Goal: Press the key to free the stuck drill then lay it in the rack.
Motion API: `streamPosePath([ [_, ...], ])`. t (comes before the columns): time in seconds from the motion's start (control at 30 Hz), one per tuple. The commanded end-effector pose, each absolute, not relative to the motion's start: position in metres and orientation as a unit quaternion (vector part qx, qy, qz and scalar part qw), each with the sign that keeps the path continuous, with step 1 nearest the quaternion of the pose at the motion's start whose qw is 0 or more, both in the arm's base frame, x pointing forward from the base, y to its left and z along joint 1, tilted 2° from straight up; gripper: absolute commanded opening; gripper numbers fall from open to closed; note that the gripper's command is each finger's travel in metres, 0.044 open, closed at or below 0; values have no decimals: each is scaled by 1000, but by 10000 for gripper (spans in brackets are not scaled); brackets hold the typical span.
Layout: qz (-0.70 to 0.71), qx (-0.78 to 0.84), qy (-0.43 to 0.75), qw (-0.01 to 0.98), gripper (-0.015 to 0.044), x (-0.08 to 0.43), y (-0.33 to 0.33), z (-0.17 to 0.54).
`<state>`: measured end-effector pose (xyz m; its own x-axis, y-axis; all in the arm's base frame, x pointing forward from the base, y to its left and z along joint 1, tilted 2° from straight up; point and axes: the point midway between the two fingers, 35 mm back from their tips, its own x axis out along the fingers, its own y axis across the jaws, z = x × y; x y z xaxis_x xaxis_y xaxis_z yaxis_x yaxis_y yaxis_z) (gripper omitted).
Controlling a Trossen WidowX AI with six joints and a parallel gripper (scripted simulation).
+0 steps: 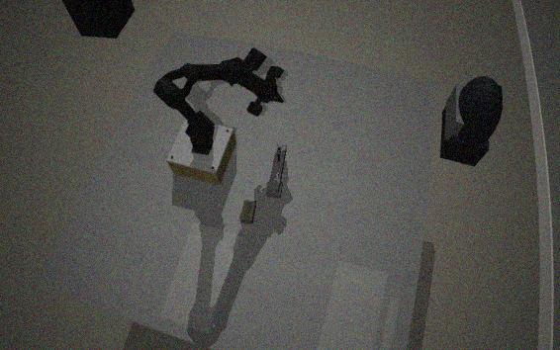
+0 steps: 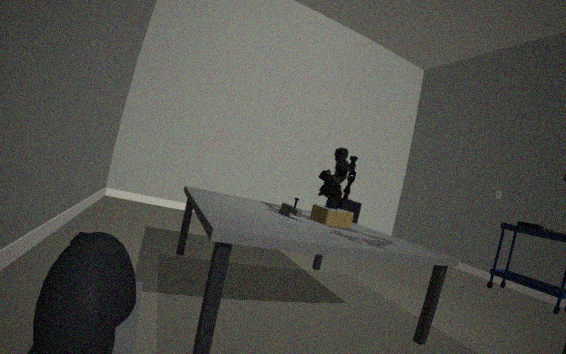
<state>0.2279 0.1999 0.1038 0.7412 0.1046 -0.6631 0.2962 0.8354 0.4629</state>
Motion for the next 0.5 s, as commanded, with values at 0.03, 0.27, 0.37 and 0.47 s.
streamPosePath([
  [0.03,-85,93,478,869,0,268,139,87],
  [0.27,-60,-1,597,800,0,281,79,78],
  [0.37,-34,-18,640,768,0,281,56,77],
  [0.47,0,-23,675,737,0,279,34,77],
])
